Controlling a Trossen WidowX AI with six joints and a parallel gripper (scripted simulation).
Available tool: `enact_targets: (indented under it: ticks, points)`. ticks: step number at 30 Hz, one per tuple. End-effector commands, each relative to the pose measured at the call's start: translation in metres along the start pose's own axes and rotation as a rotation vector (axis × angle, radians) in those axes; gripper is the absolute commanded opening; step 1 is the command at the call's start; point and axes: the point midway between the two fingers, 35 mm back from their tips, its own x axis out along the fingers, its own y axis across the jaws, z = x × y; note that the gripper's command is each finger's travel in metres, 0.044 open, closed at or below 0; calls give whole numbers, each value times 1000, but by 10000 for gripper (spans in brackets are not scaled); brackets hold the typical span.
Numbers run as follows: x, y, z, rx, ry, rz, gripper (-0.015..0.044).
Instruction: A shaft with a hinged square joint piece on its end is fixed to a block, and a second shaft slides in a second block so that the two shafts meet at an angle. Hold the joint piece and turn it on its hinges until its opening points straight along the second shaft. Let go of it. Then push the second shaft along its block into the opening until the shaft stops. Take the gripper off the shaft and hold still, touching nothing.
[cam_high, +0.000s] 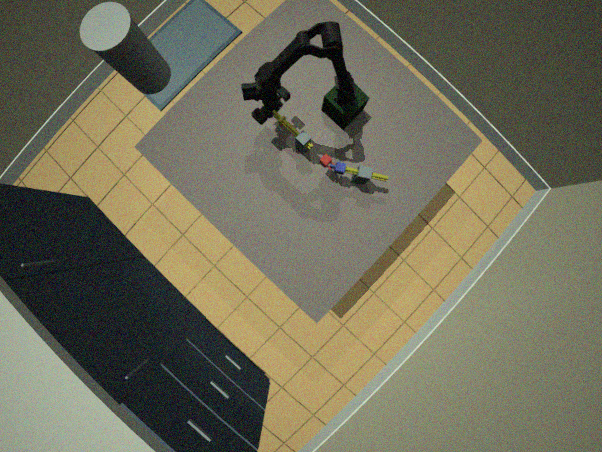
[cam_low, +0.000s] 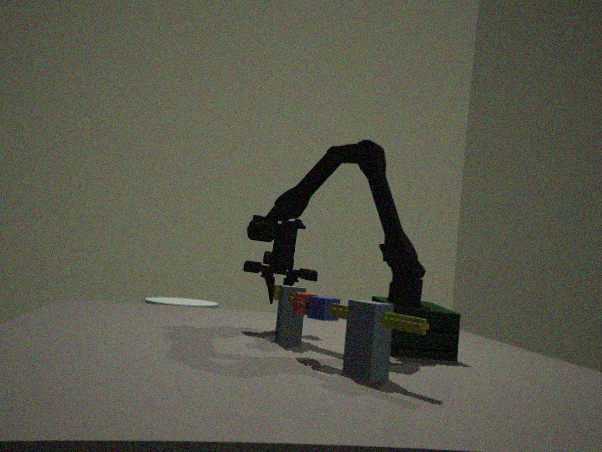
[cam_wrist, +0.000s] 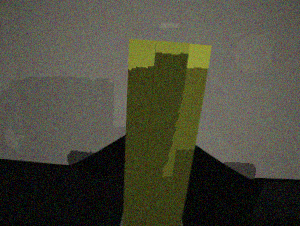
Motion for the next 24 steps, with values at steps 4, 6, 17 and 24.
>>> enact_targets:
  ticks: [4,6,17,24]
  points:
    - [1,0,-1,3,3,-24,67]
    - [1,0,-1,3,3,-41,67]
    - [0,0,0,0,0,-24,0]
    - [0,0,-7,1,3,-33,0]
